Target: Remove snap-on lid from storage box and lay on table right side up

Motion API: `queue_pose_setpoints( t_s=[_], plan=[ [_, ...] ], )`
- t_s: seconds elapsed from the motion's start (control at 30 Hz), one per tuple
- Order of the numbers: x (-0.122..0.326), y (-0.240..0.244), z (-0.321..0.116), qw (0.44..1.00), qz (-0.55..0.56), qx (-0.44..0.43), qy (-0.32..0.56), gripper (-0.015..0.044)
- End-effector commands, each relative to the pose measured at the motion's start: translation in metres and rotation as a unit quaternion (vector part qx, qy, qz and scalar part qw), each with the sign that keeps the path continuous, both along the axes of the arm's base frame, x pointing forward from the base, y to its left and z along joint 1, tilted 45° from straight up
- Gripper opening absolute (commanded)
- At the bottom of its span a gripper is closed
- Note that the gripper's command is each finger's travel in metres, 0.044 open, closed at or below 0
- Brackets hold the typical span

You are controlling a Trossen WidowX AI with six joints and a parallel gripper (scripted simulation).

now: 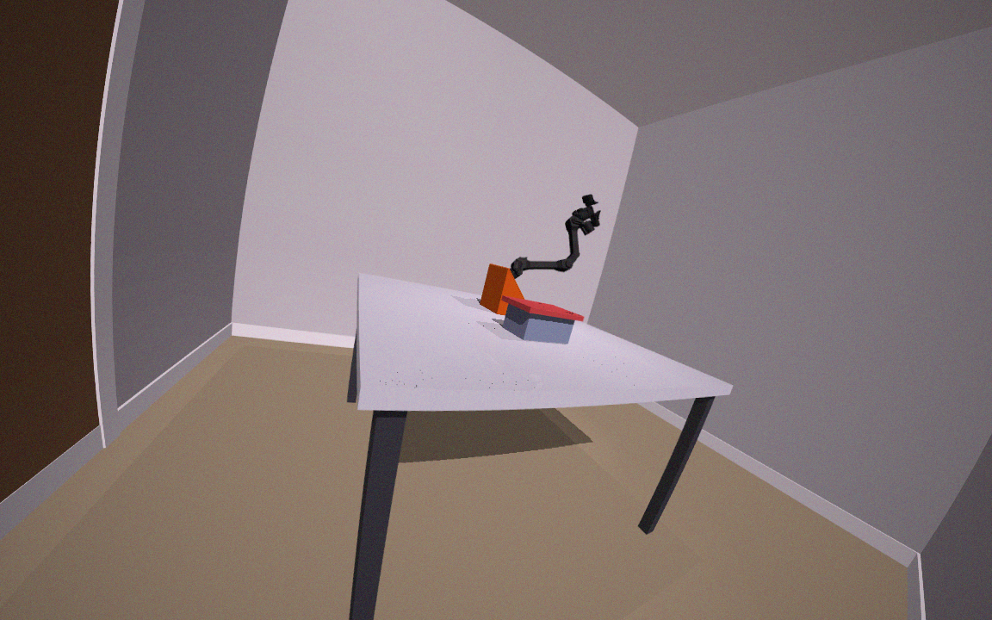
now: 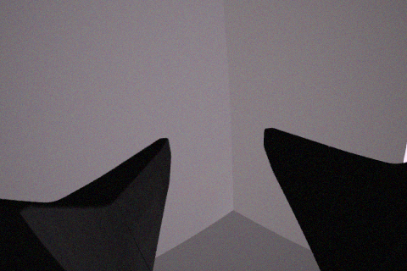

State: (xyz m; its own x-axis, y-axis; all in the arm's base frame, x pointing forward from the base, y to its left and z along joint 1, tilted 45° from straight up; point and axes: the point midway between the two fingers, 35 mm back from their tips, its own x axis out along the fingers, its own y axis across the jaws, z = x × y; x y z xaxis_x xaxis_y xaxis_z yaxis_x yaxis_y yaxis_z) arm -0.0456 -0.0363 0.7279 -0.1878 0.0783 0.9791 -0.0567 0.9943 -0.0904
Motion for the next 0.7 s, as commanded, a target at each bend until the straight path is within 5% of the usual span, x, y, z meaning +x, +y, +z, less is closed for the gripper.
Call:
queue_pose_setpoints(
  t_s=[0.0, 0.67],
  plan=[
    [-0.004, -0.036, -0.007, 0.999, 0.008, 0.047, 0.0, 0.0235],
    [0.028, -0.159, -0.048, 0.971, 0.101, 0.21, 0.049, 0.0235]
  ],
)
